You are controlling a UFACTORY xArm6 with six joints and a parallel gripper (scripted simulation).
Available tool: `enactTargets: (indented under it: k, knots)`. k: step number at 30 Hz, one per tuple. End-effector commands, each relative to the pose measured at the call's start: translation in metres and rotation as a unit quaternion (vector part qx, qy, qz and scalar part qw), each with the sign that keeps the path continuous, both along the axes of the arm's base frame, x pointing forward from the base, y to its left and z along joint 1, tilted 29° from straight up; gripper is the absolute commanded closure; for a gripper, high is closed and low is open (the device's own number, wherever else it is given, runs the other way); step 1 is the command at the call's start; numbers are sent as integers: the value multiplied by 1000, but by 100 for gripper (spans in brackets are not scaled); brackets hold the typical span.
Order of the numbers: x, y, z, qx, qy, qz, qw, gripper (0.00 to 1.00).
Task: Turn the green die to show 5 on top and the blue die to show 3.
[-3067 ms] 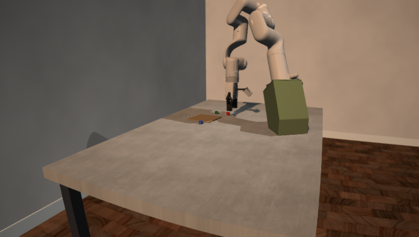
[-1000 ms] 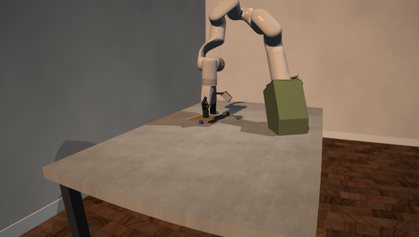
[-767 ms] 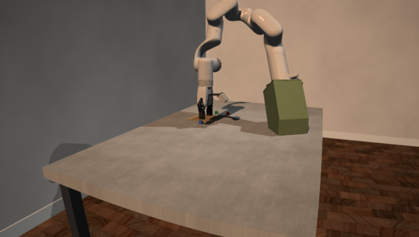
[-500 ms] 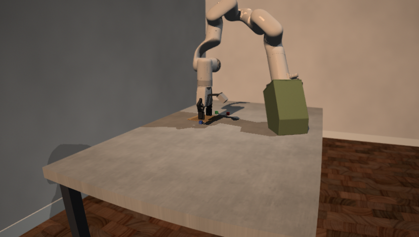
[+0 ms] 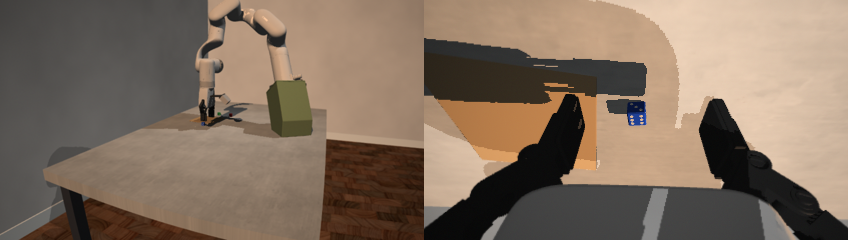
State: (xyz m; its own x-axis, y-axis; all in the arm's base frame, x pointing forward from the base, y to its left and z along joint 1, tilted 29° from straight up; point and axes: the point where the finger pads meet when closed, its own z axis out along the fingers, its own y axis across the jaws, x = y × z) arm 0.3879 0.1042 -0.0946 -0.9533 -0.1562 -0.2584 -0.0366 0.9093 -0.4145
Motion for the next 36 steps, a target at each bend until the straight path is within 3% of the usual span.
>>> enactTargets:
  k: [1,22,28,30,36]
  knots:
    - [1,1,1,1,-1,1,1000,0]
    - [-1,3,5,1,-1,1,1000,0]
    - [-12,17,37,1,-1,1,1000,0]
    - [-12,17,37,1,-1,1,1000,0]
    - [-27,36,80,1,-1,1,1000,0]
